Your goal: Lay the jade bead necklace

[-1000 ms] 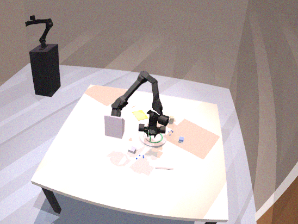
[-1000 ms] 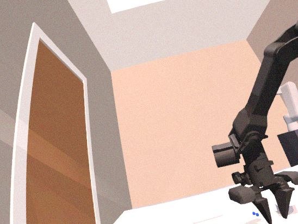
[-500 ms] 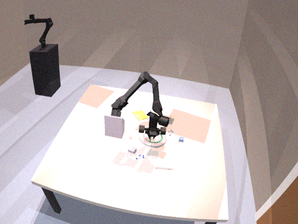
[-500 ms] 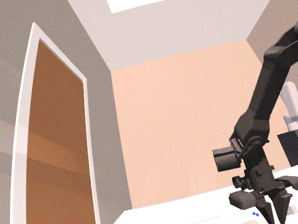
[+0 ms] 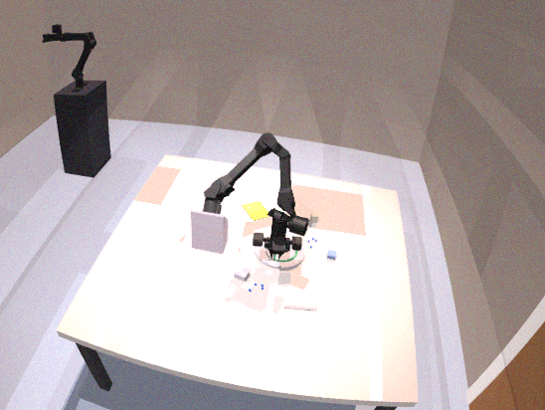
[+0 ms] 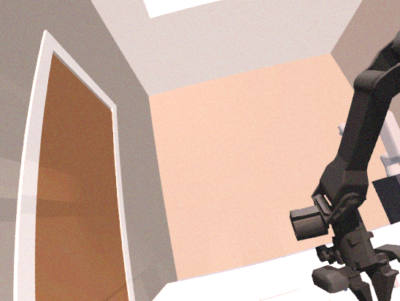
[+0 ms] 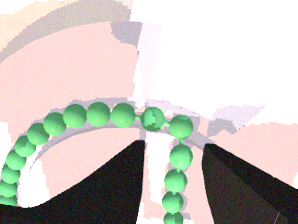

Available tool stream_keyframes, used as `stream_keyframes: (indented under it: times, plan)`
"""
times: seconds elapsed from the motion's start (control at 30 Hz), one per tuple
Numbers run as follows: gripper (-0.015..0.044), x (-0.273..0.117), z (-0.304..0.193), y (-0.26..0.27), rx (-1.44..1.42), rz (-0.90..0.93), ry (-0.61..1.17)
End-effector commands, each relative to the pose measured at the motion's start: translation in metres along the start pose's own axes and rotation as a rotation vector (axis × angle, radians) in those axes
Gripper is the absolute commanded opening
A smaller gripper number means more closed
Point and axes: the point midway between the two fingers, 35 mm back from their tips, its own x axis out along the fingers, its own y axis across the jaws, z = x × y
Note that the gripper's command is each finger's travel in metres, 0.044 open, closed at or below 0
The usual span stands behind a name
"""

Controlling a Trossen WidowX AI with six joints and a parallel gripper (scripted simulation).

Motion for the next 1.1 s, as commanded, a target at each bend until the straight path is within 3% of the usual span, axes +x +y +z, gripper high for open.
stream_keyframes:
  times: [0.0,0.17,1.07]
  plan:
    - [0.0120,0.0016,-0.0007,-0.0029,0.011,-0.004,0.006]
    - [0.0000,0.0002,0.0000,-0.0003,0.001,-0.001,0.000]
    - [0.0000,0.0002,0.0000,-0.0003,0.001,-0.001,0.000]
